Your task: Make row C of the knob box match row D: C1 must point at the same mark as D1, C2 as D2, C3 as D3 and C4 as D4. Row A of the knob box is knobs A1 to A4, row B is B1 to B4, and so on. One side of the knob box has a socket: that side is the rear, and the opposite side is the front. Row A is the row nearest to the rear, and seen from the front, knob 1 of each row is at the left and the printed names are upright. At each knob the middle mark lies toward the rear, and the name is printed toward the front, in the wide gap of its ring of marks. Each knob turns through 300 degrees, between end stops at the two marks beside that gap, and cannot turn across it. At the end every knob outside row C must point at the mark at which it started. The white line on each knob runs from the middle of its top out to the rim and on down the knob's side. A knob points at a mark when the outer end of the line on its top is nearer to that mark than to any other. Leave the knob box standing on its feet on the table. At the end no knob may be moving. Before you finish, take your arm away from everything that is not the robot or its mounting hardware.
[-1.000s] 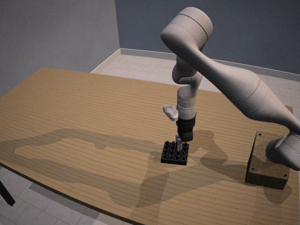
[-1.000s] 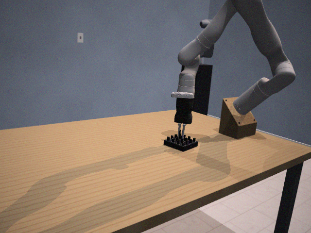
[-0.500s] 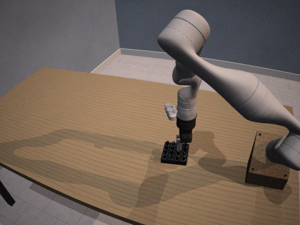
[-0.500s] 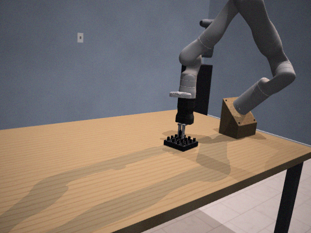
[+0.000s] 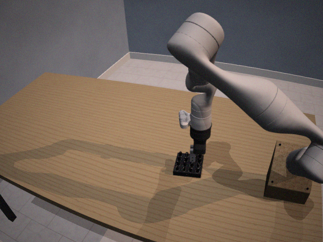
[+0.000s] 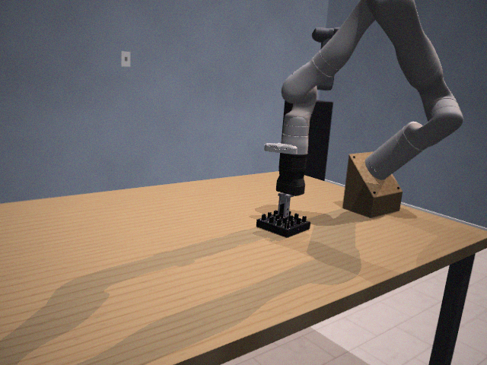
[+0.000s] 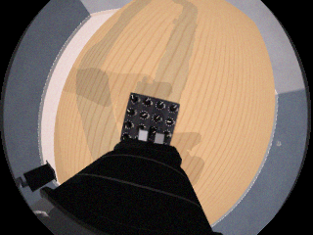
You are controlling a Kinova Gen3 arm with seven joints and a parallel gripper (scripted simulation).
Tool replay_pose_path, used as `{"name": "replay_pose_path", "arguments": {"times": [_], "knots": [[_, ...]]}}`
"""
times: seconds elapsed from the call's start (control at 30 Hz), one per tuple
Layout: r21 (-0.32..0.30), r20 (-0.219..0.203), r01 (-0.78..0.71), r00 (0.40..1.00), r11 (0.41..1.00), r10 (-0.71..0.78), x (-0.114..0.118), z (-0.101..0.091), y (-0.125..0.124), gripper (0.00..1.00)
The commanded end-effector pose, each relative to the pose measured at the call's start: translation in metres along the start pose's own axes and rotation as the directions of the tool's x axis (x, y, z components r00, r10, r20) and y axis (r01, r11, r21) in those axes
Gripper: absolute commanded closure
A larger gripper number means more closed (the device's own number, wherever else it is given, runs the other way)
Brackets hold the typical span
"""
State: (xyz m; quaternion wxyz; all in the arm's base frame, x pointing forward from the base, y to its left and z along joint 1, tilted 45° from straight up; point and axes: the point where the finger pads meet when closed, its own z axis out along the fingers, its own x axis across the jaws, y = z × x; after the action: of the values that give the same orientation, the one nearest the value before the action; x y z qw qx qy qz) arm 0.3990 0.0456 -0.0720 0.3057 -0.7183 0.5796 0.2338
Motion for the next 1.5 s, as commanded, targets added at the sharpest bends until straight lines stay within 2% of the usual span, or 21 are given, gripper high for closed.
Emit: {"name": "replay_pose_path", "arguments": {"times": [0.0,1.13,1.17,1.47], "knots": [[0.0,-0.001,0.0,1.0,1.0,0.0,-0.0004,-0.0003,-0.0006,0.7],[0.0,-0.001,-0.051,0.999,0.999,0.051,-0.0004,-0.0003,-0.0006,0.7],[0.0,-0.001,-0.051,0.999,0.999,0.051,-0.0004,-0.0003,-0.0006,0.54],[0.0,-0.001,-0.051,0.999,0.999,0.051,-0.0004,-0.0003,-0.0006,0.54]]}}
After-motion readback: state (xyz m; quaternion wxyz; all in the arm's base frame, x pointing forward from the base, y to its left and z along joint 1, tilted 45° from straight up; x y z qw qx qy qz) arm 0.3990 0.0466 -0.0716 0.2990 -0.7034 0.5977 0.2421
